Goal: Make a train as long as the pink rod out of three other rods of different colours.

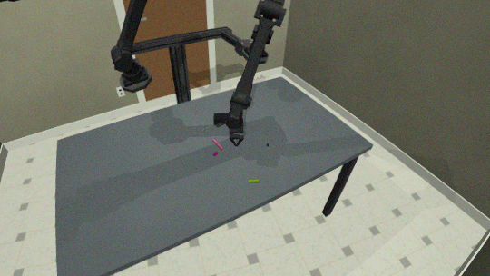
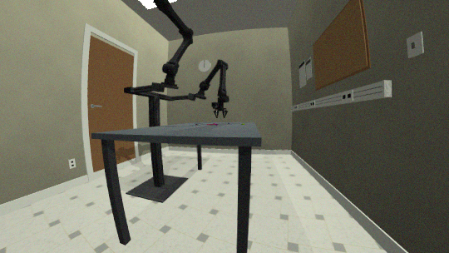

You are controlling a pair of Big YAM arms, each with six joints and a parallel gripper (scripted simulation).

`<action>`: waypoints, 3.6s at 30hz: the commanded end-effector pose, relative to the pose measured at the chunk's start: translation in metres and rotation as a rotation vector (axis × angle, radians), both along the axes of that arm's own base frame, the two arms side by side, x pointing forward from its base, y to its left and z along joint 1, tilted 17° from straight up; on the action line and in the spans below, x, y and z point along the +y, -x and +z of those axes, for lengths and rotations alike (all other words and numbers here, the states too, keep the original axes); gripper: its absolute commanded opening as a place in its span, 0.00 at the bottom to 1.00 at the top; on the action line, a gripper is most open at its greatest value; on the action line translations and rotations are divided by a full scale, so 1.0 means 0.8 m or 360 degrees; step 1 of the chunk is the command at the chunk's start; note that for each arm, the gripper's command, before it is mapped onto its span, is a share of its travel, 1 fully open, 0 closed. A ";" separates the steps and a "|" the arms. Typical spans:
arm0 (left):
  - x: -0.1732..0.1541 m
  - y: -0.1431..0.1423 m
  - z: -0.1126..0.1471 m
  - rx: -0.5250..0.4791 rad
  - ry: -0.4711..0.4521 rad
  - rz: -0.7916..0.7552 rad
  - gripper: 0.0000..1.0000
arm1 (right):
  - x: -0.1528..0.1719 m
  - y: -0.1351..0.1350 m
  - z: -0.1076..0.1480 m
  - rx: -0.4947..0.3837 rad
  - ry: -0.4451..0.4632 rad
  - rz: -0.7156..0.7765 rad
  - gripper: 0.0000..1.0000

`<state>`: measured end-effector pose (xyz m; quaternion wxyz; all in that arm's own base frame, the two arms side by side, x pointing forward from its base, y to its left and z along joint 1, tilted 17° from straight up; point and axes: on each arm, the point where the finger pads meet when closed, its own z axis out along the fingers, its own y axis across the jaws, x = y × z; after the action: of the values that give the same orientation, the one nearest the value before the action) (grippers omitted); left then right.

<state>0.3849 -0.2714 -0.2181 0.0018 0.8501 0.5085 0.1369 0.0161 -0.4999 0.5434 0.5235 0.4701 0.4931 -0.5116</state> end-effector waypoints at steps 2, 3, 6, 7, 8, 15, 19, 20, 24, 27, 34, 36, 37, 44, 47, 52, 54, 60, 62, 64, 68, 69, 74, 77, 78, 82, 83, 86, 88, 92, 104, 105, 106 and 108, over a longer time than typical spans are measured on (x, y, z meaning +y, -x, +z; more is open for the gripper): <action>0.009 -0.026 0.027 -0.0100 0.0125 0.0271 1.00 | 0.011 0.014 0.029 -0.0022 0.0097 -0.0036 1.00; 0.014 -0.028 0.028 -0.0106 0.0137 0.0315 1.00 | 0.011 0.014 0.029 -0.0022 0.0097 -0.0036 1.00; 0.030 -0.034 0.032 -0.0125 0.0170 0.0449 1.00 | 0.011 0.014 0.029 -0.0022 0.0097 -0.0036 1.00; 0.035 -0.035 0.033 -0.0132 0.0181 0.0494 1.00 | 0.011 0.014 0.029 -0.0022 0.0097 -0.0036 1.00; 0.035 -0.035 0.033 -0.0132 0.0181 0.0494 1.00 | 0.011 0.014 0.029 -0.0022 0.0097 -0.0036 1.00; 0.066 -0.044 0.040 -0.0173 0.0248 0.0762 1.00 | 0.011 0.014 0.029 -0.0022 0.0097 -0.0036 1.00; 0.045 -0.046 0.044 -0.0187 0.0269 0.0717 1.00 | 0.011 0.014 0.029 -0.0022 0.0097 -0.0036 1.00; 0.045 -0.046 0.044 -0.0186 0.0268 0.0718 1.00 | 0.011 0.014 0.029 -0.0022 0.0097 -0.0036 1.00; 0.049 -0.048 0.044 -0.0187 0.0267 0.0728 1.00 | 0.011 0.014 0.029 -0.0022 0.0097 -0.0036 1.00; 0.050 -0.048 0.044 -0.0187 0.0267 0.0732 1.00 | 0.011 0.014 0.029 -0.0022 0.0097 -0.0036 1.00; 0.050 -0.048 0.044 -0.0186 0.0264 0.0723 1.00 | 0.011 0.014 0.029 -0.0022 0.0097 -0.0036 1.00; 0.050 -0.048 0.044 -0.0186 0.0264 0.0723 1.00 | 0.011 0.014 0.029 -0.0022 0.0097 -0.0036 1.00; 0.050 -0.048 0.044 -0.0186 0.0264 0.0723 1.00 | 0.011 0.014 0.029 -0.0022 0.0097 -0.0036 1.00; 0.050 -0.048 0.044 -0.0186 0.0264 0.0723 1.00 | 0.011 0.014 0.029 -0.0022 0.0097 -0.0036 1.00; 0.050 -0.048 0.044 -0.0186 0.0264 0.0723 1.00 | 0.011 0.014 0.029 -0.0022 0.0097 -0.0036 1.00; 0.050 -0.048 0.044 -0.0186 0.0264 0.0723 1.00 | 0.011 0.014 0.029 -0.0022 0.0097 -0.0036 1.00; 0.050 -0.048 0.044 -0.0186 0.0264 0.0723 1.00 | 0.011 0.014 0.029 -0.0022 0.0097 -0.0036 1.00; 0.050 -0.048 0.044 -0.0186 0.0264 0.0723 1.00 | 0.011 0.014 0.029 -0.0022 0.0097 -0.0036 1.00; 0.050 -0.048 0.044 -0.0186 0.0264 0.0723 1.00 | 0.011 0.014 0.029 -0.0022 0.0097 -0.0036 1.00; 0.050 -0.048 0.044 -0.0186 0.0264 0.0723 1.00 | 0.011 0.014 0.029 -0.0022 0.0097 -0.0036 1.00; 0.050 -0.048 0.044 -0.0186 0.0264 0.0723 1.00 | 0.011 0.014 0.029 -0.0022 0.0097 -0.0036 1.00; 0.050 -0.048 0.044 -0.0186 0.0264 0.0723 1.00 | 0.011 0.014 0.029 -0.0022 0.0097 -0.0036 1.00; 0.050 -0.048 0.044 -0.0186 0.0264 0.0723 1.00 | 0.011 0.014 0.029 -0.0022 0.0097 -0.0036 1.00; 0.050 -0.048 0.044 -0.0186 0.0264 0.0723 1.00 | 0.011 0.014 0.029 -0.0022 0.0097 -0.0036 1.00; 0.050 -0.048 0.044 -0.0186 0.0264 0.0723 1.00 | 0.011 0.014 0.029 -0.0022 0.0097 -0.0036 1.00; 0.050 -0.048 0.044 -0.0186 0.0264 0.0723 1.00 | 0.011 0.014 0.029 -0.0022 0.0097 -0.0036 1.00; 0.050 -0.048 0.044 -0.0186 0.0264 0.0723 1.00 | 0.011 0.014 0.029 -0.0022 0.0097 -0.0036 1.00; 0.050 -0.048 0.044 -0.0186 0.0264 0.0723 1.00 | 0.011 0.014 0.029 -0.0022 0.0097 -0.0036 1.00; 0.050 -0.048 0.044 -0.0186 0.0264 0.0723 1.00 | 0.011 0.014 0.029 -0.0022 0.0097 -0.0036 1.00; 0.050 -0.048 0.044 -0.0186 0.0264 0.0723 1.00 | 0.011 0.014 0.029 -0.0022 0.0097 -0.0036 1.00; 0.050 -0.048 0.044 -0.0186 0.0264 0.0723 1.00 | 0.011 0.014 0.029 -0.0022 0.0097 -0.0036 1.00; 0.050 -0.048 0.044 -0.0186 0.0264 0.0723 1.00 | 0.011 0.014 0.029 -0.0022 0.0097 -0.0036 1.00; 0.050 -0.048 0.044 -0.0186 0.0264 0.0723 1.00 | 0.011 0.014 0.029 -0.0022 0.0097 -0.0036 1.00; 0.050 -0.048 0.044 -0.0186 0.0264 0.0723 1.00 | 0.011 0.014 0.029 -0.0022 0.0097 -0.0036 1.00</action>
<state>0.4075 -0.2157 -0.2007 0.0393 0.7053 0.6946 0.1358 0.0161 -0.4999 0.5434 0.5235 0.4701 0.4931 -0.5116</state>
